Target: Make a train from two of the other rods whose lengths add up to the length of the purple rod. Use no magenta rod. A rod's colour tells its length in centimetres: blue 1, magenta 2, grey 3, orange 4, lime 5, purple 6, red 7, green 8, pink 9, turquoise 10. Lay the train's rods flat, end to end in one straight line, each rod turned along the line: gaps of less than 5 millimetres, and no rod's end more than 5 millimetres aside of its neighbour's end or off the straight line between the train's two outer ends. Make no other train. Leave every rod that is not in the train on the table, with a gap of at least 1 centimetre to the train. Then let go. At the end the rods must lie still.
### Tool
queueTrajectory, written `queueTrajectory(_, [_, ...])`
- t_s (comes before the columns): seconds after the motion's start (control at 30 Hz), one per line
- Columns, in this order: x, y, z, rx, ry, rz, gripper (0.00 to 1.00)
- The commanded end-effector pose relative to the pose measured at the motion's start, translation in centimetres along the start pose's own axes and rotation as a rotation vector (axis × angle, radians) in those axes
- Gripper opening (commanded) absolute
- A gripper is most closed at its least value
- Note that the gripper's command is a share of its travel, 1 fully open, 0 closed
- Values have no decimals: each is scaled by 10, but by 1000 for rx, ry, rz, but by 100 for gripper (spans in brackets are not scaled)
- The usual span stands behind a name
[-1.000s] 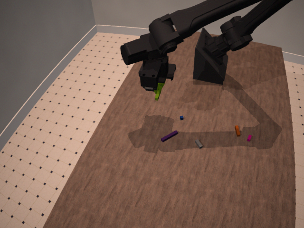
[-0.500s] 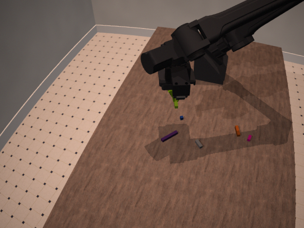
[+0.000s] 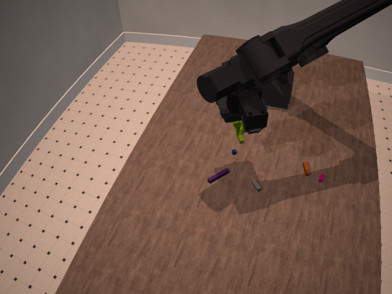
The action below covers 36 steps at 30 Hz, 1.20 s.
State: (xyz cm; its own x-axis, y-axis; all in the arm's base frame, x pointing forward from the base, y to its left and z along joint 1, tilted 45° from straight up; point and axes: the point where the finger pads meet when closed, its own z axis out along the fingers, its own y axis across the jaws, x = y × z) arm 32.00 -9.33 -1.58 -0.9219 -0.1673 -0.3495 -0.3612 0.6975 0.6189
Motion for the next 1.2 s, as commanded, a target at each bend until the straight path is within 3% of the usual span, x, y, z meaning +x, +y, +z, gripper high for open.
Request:
queueTrajectory(0.0, [4, 2, 3, -17, 6, 0, 5])
queueTrajectory(0.3, [0, 0, 15, -7, 3, -2, 5])
queueTrajectory(0.53, [0, 1, 33, -8, 4, -1, 5])
queueTrajectory(0.93, [1, 2, 83, -10, 4, -1, 5])
queueTrajectory(1.17, [2, 2, 92, -9, 6, -1, 5])
